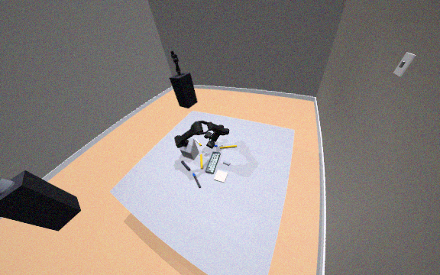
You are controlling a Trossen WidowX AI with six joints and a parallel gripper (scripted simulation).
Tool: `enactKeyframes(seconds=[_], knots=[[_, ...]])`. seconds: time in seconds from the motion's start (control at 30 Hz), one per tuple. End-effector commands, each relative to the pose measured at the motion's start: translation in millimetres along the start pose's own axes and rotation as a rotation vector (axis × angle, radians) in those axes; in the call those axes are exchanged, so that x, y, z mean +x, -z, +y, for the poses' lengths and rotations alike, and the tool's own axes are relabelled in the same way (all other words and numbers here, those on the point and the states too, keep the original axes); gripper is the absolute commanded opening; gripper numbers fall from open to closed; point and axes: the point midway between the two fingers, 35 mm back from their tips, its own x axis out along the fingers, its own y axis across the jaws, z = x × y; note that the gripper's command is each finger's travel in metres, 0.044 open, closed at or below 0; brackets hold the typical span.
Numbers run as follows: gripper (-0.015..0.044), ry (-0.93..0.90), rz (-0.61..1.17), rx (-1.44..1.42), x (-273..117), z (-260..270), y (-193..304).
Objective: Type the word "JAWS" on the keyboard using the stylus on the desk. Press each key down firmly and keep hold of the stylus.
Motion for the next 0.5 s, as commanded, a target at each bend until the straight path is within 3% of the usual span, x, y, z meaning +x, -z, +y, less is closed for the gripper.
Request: enactKeyframes(seconds=[0.0, 0.47], knots=[[0.015, -0.008, -0.003, -0.005, 4.9, 0.3, 0.6], [0.015, -0.008, -0.003, -0.005, 10.1, 0.4, 3.6]])
